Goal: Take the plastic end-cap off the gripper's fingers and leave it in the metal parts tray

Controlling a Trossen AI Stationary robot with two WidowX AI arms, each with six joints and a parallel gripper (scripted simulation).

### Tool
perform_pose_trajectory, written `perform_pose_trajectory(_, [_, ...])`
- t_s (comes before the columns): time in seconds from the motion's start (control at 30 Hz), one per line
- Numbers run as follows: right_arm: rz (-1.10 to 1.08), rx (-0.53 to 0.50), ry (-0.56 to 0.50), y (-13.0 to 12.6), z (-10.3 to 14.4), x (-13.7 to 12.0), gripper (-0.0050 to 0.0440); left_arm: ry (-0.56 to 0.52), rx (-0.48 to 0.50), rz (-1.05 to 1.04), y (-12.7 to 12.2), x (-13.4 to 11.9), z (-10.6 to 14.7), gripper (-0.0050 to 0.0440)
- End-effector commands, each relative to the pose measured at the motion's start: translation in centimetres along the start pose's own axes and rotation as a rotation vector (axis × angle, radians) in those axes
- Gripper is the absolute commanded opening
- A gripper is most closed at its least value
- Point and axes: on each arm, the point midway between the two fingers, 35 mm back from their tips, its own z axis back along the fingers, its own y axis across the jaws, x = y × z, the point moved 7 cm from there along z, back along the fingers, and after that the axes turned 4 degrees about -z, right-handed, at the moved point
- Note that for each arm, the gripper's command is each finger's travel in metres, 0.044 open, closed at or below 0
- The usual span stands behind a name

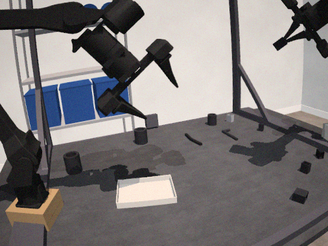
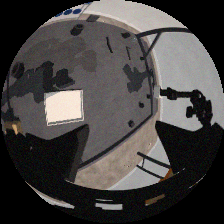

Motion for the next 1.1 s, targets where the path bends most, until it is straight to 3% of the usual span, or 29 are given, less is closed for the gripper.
perform_pose_trajectory(0.0, [0.000,-0.018,-0.003,-0.3,0.4,0.1,0.0440,0.010,0.006,-0.013,0.3,0.2,0.3,0.0000])
perform_pose_trajectory(0.57, [-0.035,-0.017,0.004,0.0,0.0,-0.2,0.0440,0.000,0.000,0.000,0.0,0.0,0.0,0.0000])
perform_pose_trajectory(1.07, [-0.643,-0.378,-0.073,-2.5,1.6,-2.9,0.0440,0.000,0.000,0.000,0.0,0.0,0.0,0.0000])
